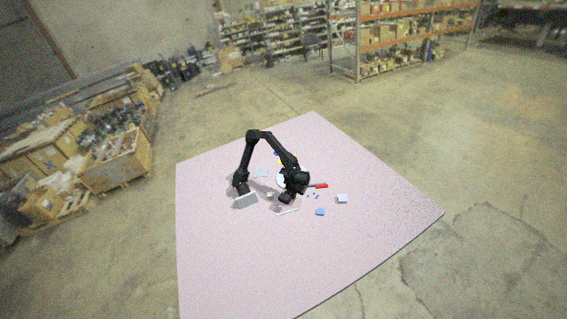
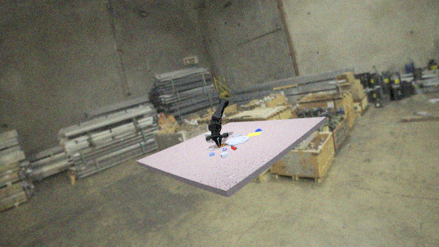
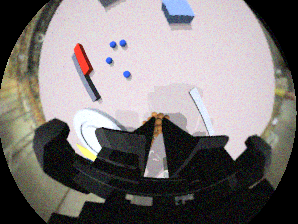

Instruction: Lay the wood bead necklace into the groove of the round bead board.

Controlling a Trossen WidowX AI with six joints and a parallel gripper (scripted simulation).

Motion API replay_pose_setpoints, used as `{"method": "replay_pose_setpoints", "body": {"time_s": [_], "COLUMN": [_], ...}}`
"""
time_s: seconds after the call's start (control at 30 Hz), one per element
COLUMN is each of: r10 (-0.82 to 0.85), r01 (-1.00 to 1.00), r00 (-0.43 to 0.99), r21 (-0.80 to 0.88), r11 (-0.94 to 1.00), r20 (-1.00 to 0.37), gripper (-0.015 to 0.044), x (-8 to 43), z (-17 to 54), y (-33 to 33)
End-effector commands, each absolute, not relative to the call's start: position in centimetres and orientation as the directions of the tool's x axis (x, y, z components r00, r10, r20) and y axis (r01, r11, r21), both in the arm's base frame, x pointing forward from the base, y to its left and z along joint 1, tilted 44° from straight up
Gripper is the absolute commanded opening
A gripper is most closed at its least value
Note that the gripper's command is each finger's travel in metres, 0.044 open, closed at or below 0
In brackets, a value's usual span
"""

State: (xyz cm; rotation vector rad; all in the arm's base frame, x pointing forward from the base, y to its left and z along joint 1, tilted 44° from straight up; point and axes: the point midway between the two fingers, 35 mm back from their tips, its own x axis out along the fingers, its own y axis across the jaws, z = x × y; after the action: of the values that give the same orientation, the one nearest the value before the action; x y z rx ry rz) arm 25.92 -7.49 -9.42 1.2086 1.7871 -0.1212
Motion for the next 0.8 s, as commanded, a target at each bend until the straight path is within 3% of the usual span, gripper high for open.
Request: {"method": "replay_pose_setpoints", "body": {"time_s": [0.0, 0.4, 0.77], "r10": [0.673, 0.673, 0.677], "r01": [0.766, 0.766, 0.770], "r00": [-0.070, -0.070, -0.069], "r21": [0.392, 0.392, 0.392], "r11": [0.509, 0.509, 0.503], "r20": [-0.736, -0.736, -0.733], "gripper": [0.0000, 0.0000, 0.0289], "x": [25.9, 25.9, 26.1], "z": [-9.4, -9.4, -7.6], "y": [-7.5, -7.5, -9.2]}}
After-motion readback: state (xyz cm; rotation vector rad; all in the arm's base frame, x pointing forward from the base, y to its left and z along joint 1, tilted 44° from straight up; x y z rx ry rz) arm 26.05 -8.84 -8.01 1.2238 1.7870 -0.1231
